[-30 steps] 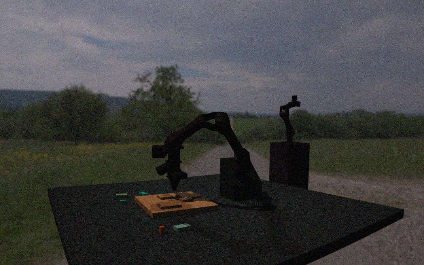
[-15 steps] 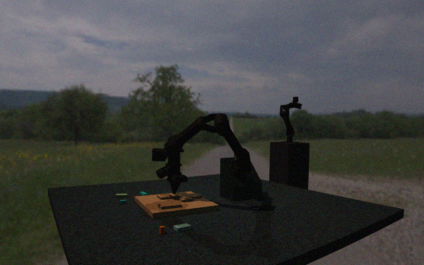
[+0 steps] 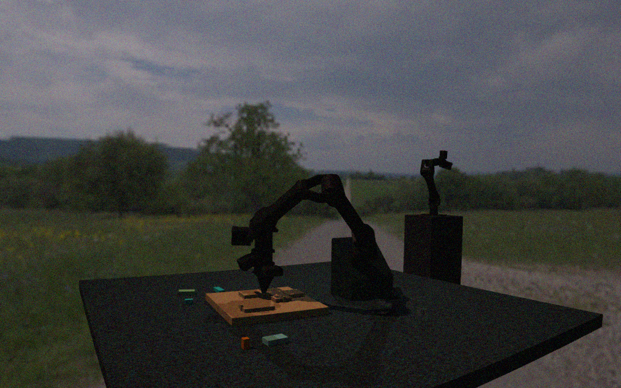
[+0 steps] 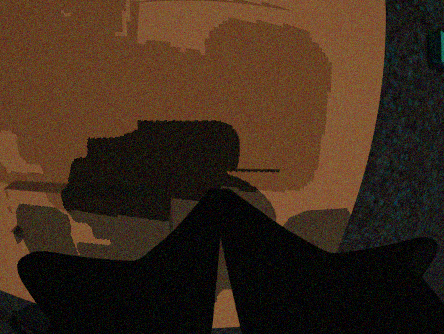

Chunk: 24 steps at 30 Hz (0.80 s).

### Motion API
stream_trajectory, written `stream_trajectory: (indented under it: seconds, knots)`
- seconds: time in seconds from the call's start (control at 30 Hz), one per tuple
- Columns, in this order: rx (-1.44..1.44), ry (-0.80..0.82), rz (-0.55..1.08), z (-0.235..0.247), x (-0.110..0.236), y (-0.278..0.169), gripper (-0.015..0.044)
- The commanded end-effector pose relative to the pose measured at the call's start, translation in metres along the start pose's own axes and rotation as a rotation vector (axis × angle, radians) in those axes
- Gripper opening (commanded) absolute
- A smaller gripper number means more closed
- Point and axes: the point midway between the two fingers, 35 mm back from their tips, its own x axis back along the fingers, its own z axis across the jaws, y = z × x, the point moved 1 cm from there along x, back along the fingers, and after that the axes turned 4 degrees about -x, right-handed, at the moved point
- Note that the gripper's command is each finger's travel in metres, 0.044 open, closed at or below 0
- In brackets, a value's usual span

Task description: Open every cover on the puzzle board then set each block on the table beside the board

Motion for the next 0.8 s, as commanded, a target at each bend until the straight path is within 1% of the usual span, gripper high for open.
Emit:
stream_trajectory:
  seconds: [0.0,0.77]
  knots:
    - [-0.001,0.002,-0.004,0.000,0.000,0.004,0.0000]
    - [0.000,0.002,-0.005,0.001,0.001,0.028,0.0000]
